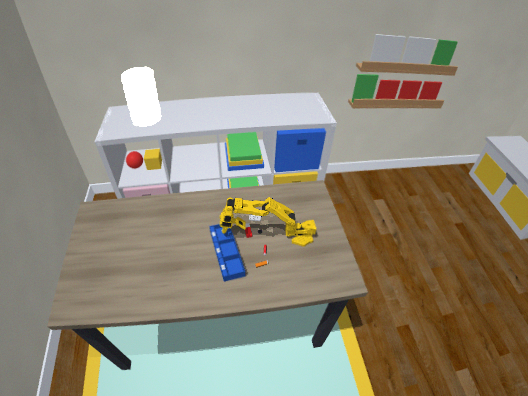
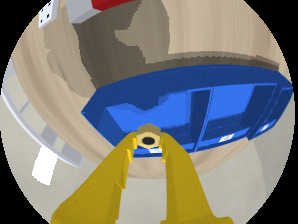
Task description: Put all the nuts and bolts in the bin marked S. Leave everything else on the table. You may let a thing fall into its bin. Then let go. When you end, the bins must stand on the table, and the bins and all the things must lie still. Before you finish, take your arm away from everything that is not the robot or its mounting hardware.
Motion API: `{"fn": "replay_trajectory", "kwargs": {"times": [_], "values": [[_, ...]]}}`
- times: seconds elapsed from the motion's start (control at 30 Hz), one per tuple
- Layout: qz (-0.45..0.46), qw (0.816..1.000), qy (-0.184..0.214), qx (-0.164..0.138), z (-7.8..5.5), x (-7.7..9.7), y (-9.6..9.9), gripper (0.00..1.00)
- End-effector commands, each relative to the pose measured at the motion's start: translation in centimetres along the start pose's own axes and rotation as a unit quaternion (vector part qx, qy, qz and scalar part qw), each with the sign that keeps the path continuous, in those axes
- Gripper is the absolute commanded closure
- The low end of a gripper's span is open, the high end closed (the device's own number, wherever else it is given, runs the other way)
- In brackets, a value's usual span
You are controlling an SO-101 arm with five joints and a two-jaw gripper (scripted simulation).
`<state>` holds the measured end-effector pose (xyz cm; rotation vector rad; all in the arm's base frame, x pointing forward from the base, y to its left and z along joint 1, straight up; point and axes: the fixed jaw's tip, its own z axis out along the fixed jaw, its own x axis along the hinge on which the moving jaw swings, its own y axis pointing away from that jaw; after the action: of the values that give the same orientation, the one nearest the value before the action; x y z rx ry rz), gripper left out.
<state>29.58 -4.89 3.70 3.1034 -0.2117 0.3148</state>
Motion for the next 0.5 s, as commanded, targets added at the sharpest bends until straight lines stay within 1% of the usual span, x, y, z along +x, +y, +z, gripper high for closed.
{"fn": "replay_trajectory", "kwargs": {"times": [0.0, 0.23, 0.47], "values": [[-0.002, 0.999, 0.039, 0.0, -1.22, 0.98, 0.19, 1.0], [-0.002, 0.999, 0.039, 0.0, -0.65, 0.89, 0.19, 1.0], [-0.002, 0.999, 0.039, 0.0, -0.51, 0.86, 0.19, 1.0]]}}
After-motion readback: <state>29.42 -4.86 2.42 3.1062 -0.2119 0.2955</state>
